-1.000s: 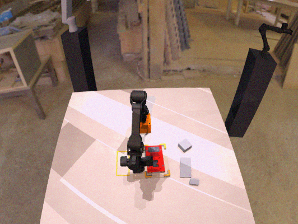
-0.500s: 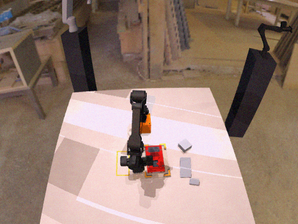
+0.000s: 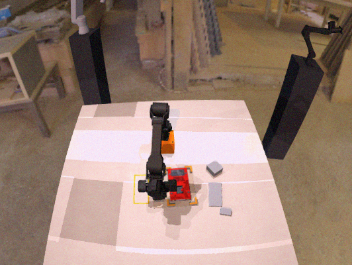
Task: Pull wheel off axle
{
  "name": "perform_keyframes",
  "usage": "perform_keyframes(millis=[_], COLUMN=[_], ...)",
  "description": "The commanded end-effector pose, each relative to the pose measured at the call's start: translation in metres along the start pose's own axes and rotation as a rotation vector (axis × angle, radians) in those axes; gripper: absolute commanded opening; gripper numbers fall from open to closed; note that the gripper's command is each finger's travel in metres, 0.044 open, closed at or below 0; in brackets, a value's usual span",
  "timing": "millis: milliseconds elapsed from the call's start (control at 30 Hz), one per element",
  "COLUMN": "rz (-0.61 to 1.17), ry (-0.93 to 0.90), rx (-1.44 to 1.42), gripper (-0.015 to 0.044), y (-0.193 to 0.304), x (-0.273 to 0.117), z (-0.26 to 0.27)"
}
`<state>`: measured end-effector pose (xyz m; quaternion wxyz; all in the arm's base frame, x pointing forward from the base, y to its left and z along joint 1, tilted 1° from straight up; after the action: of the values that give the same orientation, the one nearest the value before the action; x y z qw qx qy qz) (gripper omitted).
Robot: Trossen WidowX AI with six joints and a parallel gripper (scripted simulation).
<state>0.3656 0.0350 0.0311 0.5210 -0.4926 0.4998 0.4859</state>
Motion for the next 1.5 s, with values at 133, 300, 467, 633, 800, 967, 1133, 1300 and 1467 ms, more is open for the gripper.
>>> perform_keyframes(millis=[133, 300, 467, 633, 800, 967, 1133, 1300, 1467], rz=[-0.002, -0.002, -0.003, -0.003, -0.004, -0.004, -0.005, -0.005, -0.006], ry=[-0.001, -0.001, -0.002, -0.002, -0.002, -0.002, -0.002, -0.003, -0.003], rx=[-0.001, -0.002, -0.002, -0.002, -0.002, -0.002, -0.002, -0.003, -0.003], gripper=[0.0, 0.0, 0.0, 0.0, 0.0, 0.0, 0.0, 0.0, 0.0], y=[0.0, 0.0, 0.0, 0.0, 0.0, 0.0, 0.0, 0.0, 0.0], x=[-0.005, -0.006, -0.008, -0.01, -0.011, -0.013, -0.015, -0.016, -0.018], z=[0.0, 0.0, 0.0, 0.0, 0.0, 0.0, 0.0, 0.0, 0.0])
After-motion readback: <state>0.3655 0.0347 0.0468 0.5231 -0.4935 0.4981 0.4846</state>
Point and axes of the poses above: the point midway between the two fingers, 35 mm back from their tips, its own x axis out along the fingers, its own z axis across the jaws, y = z × x, the point moved 3 cm from there along -x, back along the fingers, and after that the axes turned 14 degrees about x, right-handed, at the moved point
